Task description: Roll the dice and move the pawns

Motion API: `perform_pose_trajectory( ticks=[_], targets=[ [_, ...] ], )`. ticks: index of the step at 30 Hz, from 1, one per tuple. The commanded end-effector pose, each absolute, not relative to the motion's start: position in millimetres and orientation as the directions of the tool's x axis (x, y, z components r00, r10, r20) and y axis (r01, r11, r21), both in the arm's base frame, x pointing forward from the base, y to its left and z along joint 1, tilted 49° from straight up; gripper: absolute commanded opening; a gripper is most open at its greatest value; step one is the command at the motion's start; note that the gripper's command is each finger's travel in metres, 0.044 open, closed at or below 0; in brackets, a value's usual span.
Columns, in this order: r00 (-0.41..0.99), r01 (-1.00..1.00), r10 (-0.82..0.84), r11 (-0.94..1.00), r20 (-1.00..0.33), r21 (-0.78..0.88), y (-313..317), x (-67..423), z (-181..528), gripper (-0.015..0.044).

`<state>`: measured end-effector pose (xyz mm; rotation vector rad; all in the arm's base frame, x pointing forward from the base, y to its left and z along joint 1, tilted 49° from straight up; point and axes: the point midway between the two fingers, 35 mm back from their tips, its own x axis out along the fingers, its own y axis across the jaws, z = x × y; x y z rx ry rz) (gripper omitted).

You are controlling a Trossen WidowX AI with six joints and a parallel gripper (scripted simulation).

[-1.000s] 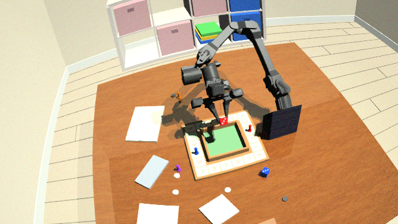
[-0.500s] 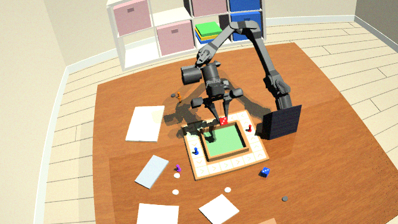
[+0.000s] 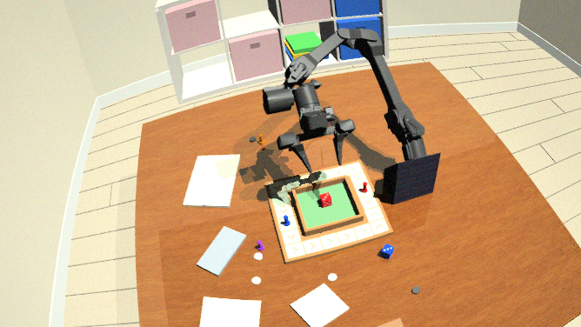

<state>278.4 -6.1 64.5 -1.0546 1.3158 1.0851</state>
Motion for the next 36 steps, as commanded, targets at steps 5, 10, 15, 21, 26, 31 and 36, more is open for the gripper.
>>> perform_pose_trajectory(
  ticks=[5, 10, 15, 21, 26, 31, 36],
  targets=[
    [-0.139, -0.966, -0.237, 0.244, -0.962, 0.080, -10, 273, 49, 0.0440],
    [-0.163, -0.978, -0.687, 0.206, -0.708, 0.025, -21, 274, 26, 0.0440],
    [-0.173, -0.977, -0.661, 0.206, -0.731, 0.045, -19, 271, 25, 0.0440],
    [-0.184, -0.948, -0.651, 0.314, -0.737, -0.041, 6, 267, -1, 0.0309],
    [-0.195, -0.835, -0.658, 0.501, -0.728, -0.229, 57, 246, -60, 0.0275],
    [-0.190, -0.740, -0.680, 0.573, -0.709, -0.351, 83, 225, -98, 0.0275],
    [-0.176, -0.625, -0.709, 0.616, -0.683, -0.479, 103, 198, -134, 0.0275]
  ],
)
